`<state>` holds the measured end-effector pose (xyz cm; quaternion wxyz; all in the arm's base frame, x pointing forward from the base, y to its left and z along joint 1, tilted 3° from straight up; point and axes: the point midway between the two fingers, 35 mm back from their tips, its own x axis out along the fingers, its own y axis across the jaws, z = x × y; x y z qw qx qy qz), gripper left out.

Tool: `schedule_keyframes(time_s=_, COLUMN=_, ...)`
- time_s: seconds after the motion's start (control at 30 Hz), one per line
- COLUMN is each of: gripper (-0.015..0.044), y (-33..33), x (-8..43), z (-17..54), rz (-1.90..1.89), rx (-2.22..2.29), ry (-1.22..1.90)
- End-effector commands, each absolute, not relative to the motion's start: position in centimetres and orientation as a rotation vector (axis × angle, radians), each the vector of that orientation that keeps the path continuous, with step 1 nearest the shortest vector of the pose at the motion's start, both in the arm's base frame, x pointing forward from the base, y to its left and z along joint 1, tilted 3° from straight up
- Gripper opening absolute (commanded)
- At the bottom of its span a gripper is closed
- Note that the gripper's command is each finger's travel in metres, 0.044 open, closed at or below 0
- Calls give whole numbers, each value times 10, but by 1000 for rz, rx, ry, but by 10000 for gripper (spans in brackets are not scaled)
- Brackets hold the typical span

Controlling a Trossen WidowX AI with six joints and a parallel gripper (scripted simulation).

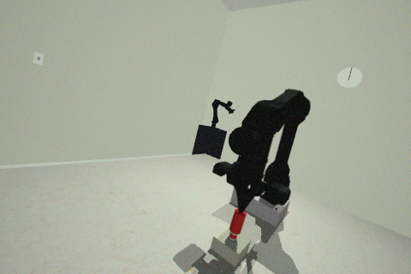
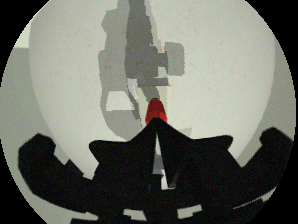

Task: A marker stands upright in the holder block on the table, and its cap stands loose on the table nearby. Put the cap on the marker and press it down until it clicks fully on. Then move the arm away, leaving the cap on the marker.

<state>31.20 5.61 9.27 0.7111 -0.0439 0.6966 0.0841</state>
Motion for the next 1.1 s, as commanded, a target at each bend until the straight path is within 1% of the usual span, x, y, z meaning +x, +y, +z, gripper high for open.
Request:
schedule_keyframes(time_s=0.0, gripper=0, y=56, x=312, z=85, rz=185, rx=-96, ry=1547)
schedule_keyframes(time_s=0.37, gripper=0, y=57, x=314, z=90, rz=188, rx=-98, ry=1537)
schedule_keyframes(time_s=0.6, gripper=0, y=52, x=314, z=169, rz=188, rx=-98, ry=1535)
schedule_keyframes(time_s=0.8, gripper=0, y=52, x=313, z=177, rz=188, rx=-98, ry=1535)
schedule_keyframes(time_s=1.07, gripper=210, y=52, x=313, z=177, rz=188, rx=-98, ry=1535)
